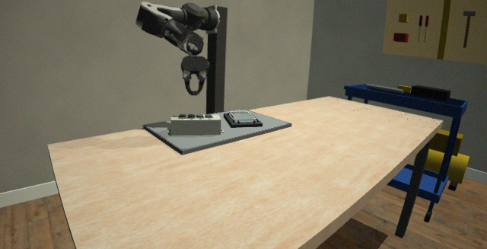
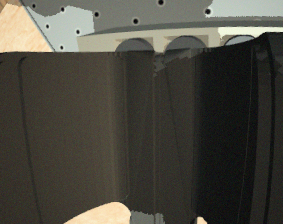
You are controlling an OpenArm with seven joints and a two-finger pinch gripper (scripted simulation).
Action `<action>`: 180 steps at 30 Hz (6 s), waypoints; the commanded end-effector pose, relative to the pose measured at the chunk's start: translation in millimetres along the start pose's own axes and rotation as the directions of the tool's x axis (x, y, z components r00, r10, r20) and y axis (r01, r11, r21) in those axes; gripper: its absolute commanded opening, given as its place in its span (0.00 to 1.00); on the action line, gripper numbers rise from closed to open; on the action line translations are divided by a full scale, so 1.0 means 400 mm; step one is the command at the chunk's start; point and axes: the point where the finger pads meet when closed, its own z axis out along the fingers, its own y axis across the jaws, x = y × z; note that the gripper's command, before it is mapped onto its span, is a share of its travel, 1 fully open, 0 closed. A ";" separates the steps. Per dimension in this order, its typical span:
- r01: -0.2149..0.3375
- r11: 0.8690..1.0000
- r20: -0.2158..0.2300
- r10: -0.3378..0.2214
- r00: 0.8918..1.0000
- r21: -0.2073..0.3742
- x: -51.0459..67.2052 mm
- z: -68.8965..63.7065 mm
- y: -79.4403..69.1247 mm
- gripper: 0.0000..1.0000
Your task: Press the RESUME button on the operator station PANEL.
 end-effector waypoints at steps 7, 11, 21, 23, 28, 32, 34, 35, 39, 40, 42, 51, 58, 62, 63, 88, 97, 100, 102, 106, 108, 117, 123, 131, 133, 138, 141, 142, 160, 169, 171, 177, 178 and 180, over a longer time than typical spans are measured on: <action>-0.008 1.000 0.015 0.008 1.000 -0.004 -0.010 -0.003 -0.001 0.00; -0.008 1.000 0.215 0.008 0.977 -0.002 -0.025 -0.005 -0.029 0.00; -0.008 1.000 0.266 0.009 0.964 -0.003 -0.030 -0.006 -0.035 0.00; -0.008 1.000 0.266 0.009 0.964 -0.003 -0.030 -0.006 -0.035 0.00; -0.010 1.000 0.406 0.011 0.914 -0.004 -0.027 -0.006 -0.031 0.00; -0.010 1.000 0.441 0.012 0.897 -0.006 -0.026 -0.005 -0.029 0.00; -0.010 1.000 0.441 0.012 0.897 -0.006 -0.026 -0.005 -0.029 0.00; -0.010 1.000 0.441 0.012 0.897 -0.006 -0.026 -0.005 -0.029 0.00; -0.010 1.000 0.441 0.012 0.897 -0.006 -0.026 -0.005 -0.029 0.00; -0.010 1.000 0.441 0.012 0.897 -0.006 -0.026 -0.005 -0.029 0.00; -0.010 1.000 0.441 0.012 0.897 -0.008 -0.022 0.010 -0.027 0.00; -0.009 1.000 0.441 0.013 0.897 -0.012 -0.004 0.070 -0.022 0.00; -0.009 1.000 0.441 0.013 0.897 -0.012 -0.004 0.070 -0.022 0.00; -0.009 1.000 0.441 0.013 0.897 -0.012 0.009 0.120 -0.020 0.00; -0.009 1.000 0.441 0.013 0.897 -0.012 0.012 0.133 -0.020 0.00; -0.014 1.000 0.442 0.014 0.897 -0.003 0.003 0.117 -0.024 0.00; -0.009 1.000 0.441 0.014 0.897 -0.012 0.009 0.129 -0.020 0.00; -0.009 1.000 0.441 0.014 0.897 -0.012 0.009 0.129 -0.020 0.00; -0.009 1.000 0.441 0.014 0.897 -0.012 0.009 0.129 -0.020 0.00; -0.009 1.000 0.441 0.014 0.897 -0.012 0.009 0.129 -0.020 0.00; -0.009 1.000 0.441 0.014 0.897 -0.012 0.009 0.129 -0.020 0.00; -0.009 1.000 0.441 0.013 0.897 -0.012 0.014 0.140 -0.020 0.00; -0.009 1.000 0.441 0.013 0.897 -0.012 0.014 0.140 -0.020 0.00; -0.009 1.000 0.441 0.013 0.897 -0.012 0.018 0.151 -0.020 0.00; -0.009 1.000 0.441 0.013 0.897 -0.012 0.018 0.151 -0.020 0.00; -0.009 1.000 0.441 0.013 0.897 -0.012 0.018 0.151 -0.020 0.00; -0.009 1.000 0.441 0.013 0.897 -0.012 0.018 0.151 -0.020 0.00; -0.009 1.000 0.441 0.013 0.897 -0.012 0.018 0.151 -0.020 0.00; -0.008 1.000 0.438 0.012 0.899 -0.011 0.020 0.155 -0.021 0.00; -0.009 1.000 0.439 0.012 0.898 -0.009 0.019 0.154 -0.023 0.00; -0.009 1.000 0.439 0.012 0.898 -0.009 0.019 0.154 -0.023 0.00; -0.009 1.000 0.439 0.012 0.898 -0.009 0.019 0.154 -0.023 0.00; -0.010 1.000 0.439 0.012 0.898 -0.008 0.016 0.143 -0.023 0.00; -0.012 1.000 0.441 0.013 0.898 -0.006 0.009 0.122 -0.024 0.00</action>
